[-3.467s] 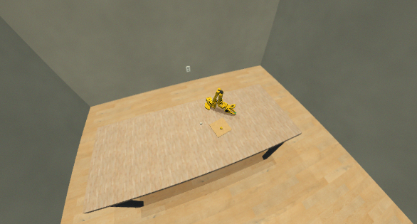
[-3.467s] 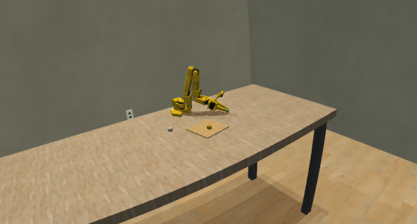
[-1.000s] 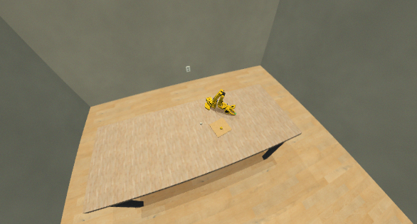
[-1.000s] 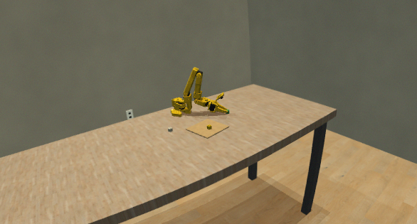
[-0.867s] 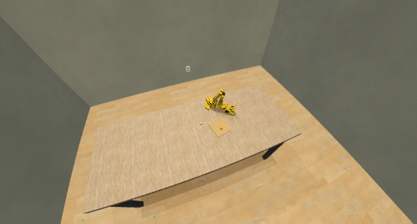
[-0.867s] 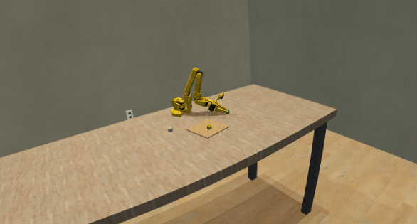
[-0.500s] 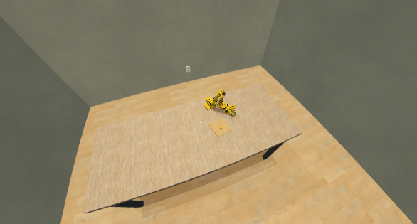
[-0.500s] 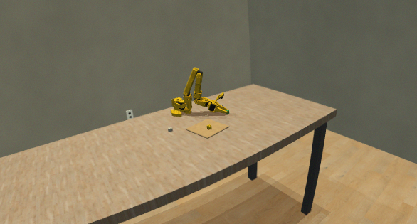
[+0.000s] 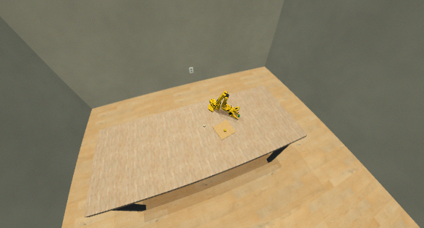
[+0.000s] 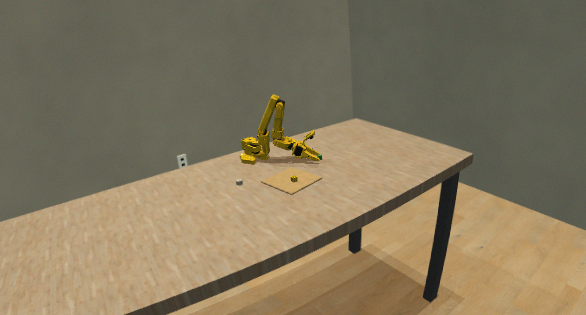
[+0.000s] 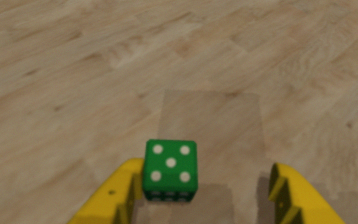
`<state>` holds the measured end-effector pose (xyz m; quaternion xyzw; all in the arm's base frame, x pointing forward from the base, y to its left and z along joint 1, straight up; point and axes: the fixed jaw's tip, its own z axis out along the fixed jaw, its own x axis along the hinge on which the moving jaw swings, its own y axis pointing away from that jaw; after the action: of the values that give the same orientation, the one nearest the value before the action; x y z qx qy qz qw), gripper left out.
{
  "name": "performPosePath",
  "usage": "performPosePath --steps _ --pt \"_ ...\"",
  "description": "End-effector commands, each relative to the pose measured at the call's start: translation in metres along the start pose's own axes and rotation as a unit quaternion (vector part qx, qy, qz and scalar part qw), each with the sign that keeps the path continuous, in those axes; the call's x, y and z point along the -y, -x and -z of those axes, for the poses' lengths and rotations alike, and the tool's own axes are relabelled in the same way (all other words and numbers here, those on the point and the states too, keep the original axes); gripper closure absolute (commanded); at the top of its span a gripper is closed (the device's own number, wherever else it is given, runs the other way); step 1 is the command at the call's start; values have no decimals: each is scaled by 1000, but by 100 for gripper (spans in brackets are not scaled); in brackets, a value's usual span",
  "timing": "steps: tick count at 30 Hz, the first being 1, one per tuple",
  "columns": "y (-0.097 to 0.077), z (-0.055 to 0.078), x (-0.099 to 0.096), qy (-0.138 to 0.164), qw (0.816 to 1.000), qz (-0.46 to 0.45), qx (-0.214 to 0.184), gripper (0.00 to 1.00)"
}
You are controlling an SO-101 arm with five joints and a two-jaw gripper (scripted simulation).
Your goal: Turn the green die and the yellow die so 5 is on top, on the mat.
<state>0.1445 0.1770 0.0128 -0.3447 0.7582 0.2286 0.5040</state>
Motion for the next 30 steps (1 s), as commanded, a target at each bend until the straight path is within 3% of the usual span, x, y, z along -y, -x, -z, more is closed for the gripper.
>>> performPosePath --steps 1,7,13,30 --pt "6 -1 2 -5 1000 1 16 73" --pt "8 -2 2 -5 1000 1 16 73" --pt "21 0 2 -5 1000 1 16 73" --pt "52 17 2 -5 1000 1 16 73"
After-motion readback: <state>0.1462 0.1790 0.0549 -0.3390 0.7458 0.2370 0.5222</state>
